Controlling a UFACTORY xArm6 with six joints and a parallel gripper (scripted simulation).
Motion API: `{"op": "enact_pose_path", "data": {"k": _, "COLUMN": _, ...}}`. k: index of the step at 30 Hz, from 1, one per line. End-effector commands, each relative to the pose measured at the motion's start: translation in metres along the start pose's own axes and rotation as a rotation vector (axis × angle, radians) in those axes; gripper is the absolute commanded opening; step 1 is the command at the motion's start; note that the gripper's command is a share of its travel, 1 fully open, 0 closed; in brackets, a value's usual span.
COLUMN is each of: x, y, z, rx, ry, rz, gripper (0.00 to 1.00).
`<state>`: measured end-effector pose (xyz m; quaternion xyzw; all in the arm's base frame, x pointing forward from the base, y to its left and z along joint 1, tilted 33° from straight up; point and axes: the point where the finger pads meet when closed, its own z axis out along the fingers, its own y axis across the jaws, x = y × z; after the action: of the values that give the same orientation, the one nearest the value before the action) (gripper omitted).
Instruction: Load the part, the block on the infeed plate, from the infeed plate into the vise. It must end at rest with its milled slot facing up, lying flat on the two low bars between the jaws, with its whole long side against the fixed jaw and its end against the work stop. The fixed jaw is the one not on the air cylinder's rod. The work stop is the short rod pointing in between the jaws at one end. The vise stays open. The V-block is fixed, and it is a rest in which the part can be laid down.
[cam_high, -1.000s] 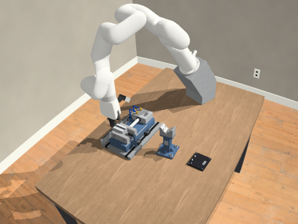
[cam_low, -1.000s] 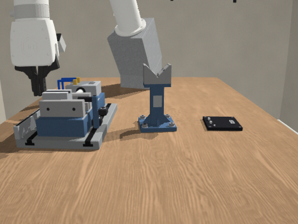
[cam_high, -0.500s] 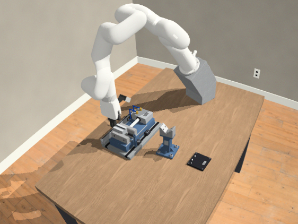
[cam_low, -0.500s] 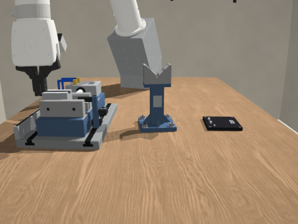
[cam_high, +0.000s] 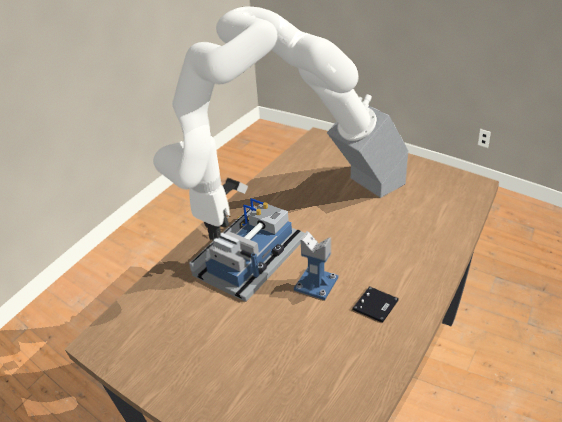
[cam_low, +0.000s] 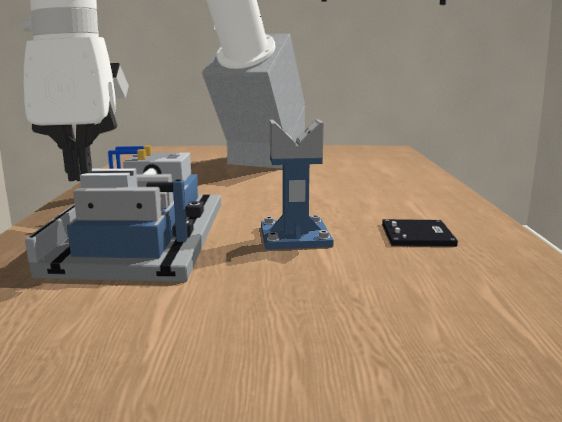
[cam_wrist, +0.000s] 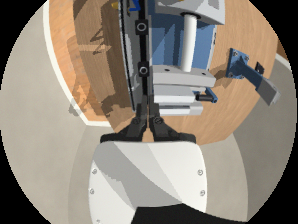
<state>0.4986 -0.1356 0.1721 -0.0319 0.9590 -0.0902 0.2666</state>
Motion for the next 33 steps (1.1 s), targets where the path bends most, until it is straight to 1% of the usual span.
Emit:
{"op": "enact_pose_path", "data": {"k": 1, "x": -0.0012, "y": 0.0013, "z": -0.001, "rx": 0.001, "ry": -0.003, "rz": 0.0, "gripper": 0.0}}
{"op": "enact_pose_path", "data": {"k": 33, "x": -0.0012, "y": 0.0099, "z": -0.001, "rx": 0.001, "ry": -0.003, "rz": 0.0, "gripper": 0.0}}
